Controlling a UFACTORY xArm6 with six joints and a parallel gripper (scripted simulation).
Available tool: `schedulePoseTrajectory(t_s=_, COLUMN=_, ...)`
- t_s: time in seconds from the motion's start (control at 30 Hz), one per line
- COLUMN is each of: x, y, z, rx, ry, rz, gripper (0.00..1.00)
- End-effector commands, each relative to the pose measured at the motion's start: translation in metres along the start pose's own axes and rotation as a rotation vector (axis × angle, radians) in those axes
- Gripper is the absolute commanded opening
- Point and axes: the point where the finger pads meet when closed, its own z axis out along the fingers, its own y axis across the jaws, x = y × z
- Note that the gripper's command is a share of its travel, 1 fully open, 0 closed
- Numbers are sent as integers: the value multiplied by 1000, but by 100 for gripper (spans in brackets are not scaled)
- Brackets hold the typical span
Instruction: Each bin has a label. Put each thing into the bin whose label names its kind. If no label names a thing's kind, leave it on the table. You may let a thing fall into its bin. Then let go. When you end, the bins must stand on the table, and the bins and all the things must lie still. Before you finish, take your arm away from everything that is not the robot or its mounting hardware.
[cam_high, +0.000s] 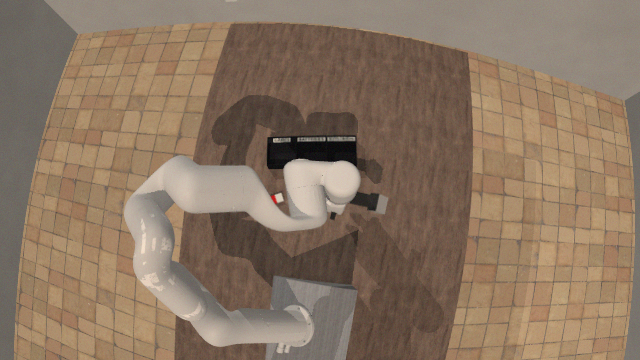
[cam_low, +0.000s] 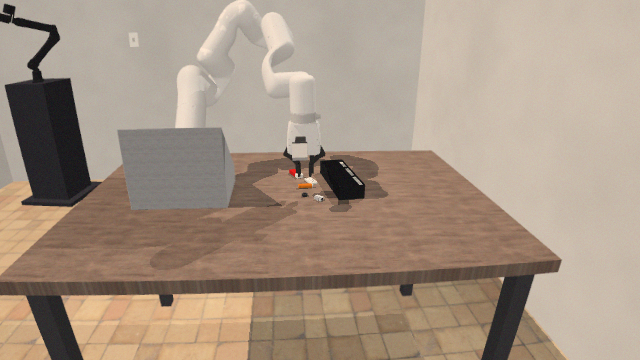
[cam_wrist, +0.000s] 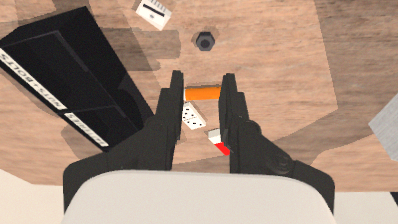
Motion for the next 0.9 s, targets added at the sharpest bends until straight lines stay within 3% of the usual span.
schedulePoseTrajectory(t_s=0.0, x=0, y=-1, z=-1, rx=-6, ry=8, rz=156, gripper=30)
schedulePoseTrajectory(t_s=0.3, x=0, y=-1, z=-1, rx=-14, ry=14, rz=359, gripper=30)
schedulePoseTrajectory(t_s=0.4, x=0, y=-1, z=-1, rx=-6, ry=10, rz=319, gripper=30)
schedulePoseTrajectory(t_s=0.5, x=0, y=-1, z=-1, rx=-22, ry=19, rz=434, gripper=30)
schedulePoseTrajectory(t_s=0.87, x=0, y=-1, z=-1, rx=-22, ry=19, rz=434, gripper=30)
